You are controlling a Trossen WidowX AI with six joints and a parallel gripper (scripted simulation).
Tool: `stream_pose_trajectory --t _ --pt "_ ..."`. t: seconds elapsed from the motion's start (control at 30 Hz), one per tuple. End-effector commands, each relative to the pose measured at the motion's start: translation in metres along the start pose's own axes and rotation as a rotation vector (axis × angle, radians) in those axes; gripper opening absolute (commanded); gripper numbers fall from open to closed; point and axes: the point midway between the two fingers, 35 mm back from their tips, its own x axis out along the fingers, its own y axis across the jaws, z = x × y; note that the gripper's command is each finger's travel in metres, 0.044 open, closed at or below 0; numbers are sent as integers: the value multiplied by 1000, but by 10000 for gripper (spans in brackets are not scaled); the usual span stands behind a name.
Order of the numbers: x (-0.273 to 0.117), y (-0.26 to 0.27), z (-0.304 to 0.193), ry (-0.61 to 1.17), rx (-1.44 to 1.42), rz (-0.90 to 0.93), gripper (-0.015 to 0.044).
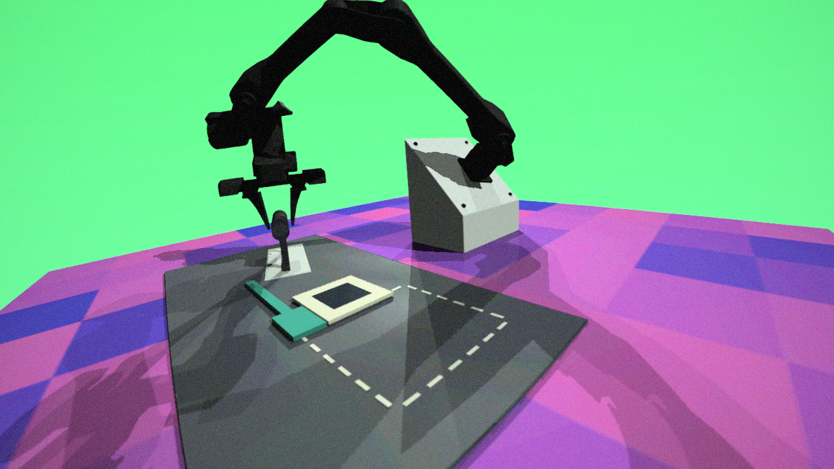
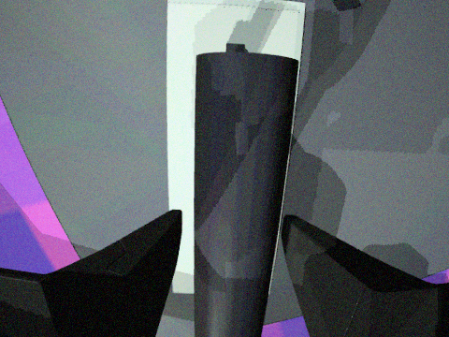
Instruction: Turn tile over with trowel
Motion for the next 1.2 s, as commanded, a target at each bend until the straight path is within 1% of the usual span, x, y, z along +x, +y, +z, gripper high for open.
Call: stream_pose_trajectory --t 0.0,0.6,0.67,0.77,1.0,1.03,1.1,1.17 --pt "0 0 0 -4 8 0 270" --pt "0 0 0 -4 8 0 270" --pt "-10 0 0 -4 17 -1 270" --pt "-43 3 0 -4 42 1 270" --pt "-45 3 0 -4 44 1 270" --pt "-48 3 -2 -12 53 -7 296" --pt "-56 3 -2 -12 53 -7 300" --pt "-56 3 -2 -12 53 -7 300"
